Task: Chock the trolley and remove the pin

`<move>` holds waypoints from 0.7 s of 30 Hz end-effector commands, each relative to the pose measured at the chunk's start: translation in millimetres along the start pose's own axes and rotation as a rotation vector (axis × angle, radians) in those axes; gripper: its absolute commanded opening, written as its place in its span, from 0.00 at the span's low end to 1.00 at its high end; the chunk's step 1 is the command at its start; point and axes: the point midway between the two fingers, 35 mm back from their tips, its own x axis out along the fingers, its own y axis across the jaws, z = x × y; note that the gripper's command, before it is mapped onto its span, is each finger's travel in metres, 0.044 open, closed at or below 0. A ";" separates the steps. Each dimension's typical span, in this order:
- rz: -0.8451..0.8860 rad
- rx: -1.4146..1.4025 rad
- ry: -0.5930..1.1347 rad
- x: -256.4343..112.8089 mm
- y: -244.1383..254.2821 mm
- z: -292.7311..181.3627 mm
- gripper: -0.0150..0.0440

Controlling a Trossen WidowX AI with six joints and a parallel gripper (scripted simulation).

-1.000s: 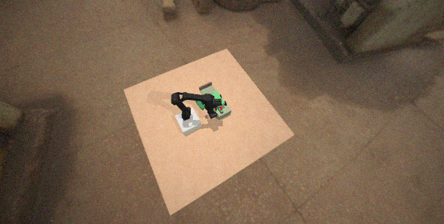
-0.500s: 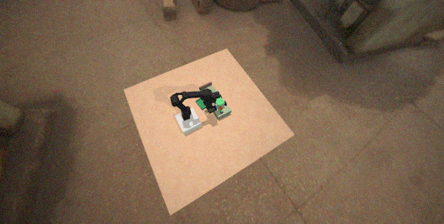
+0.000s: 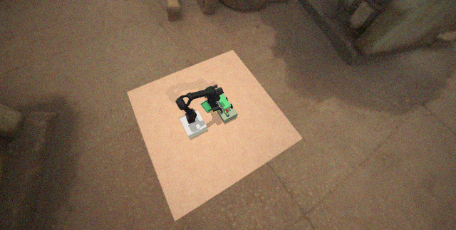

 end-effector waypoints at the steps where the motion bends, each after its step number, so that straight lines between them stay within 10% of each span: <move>1: -0.001 0.004 -0.005 0.6 13.7 3.9 0.25; 21: 0.006 0.004 -0.006 7.1 88.6 18.3 0.25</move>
